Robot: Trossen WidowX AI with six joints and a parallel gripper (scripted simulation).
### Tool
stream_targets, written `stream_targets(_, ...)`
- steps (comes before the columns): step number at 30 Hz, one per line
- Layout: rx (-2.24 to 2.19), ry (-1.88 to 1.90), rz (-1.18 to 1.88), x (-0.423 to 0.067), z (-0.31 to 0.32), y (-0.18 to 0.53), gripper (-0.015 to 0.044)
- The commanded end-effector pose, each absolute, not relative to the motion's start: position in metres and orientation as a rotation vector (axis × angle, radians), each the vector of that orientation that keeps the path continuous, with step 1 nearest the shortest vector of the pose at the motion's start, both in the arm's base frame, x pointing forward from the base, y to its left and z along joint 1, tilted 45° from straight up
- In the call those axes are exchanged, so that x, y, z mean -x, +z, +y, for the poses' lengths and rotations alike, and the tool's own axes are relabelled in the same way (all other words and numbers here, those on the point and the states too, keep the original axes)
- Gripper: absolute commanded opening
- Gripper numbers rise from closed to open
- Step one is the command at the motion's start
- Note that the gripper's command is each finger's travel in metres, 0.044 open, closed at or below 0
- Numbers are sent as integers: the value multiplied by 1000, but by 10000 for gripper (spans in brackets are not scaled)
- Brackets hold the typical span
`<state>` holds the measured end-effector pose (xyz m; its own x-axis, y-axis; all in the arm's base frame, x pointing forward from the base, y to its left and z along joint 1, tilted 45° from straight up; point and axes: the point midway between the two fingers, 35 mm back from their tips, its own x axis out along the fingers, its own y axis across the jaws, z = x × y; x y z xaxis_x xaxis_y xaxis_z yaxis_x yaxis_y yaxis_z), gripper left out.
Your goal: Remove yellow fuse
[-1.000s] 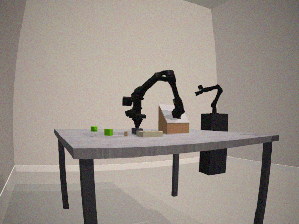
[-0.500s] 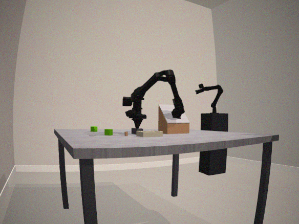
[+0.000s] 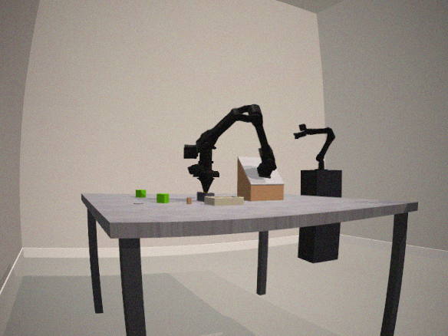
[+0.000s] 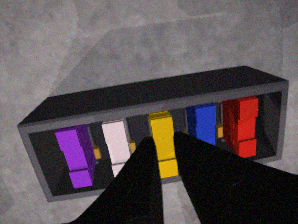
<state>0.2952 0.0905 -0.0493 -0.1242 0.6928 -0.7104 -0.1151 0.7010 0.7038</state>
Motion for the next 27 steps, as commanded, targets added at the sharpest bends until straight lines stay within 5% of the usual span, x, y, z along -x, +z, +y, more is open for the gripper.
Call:
stream_targets(1,-484,742,1547,-296,89,-47,0)
stream_targets(27,-486,740,1549,-298,80,-38,0)
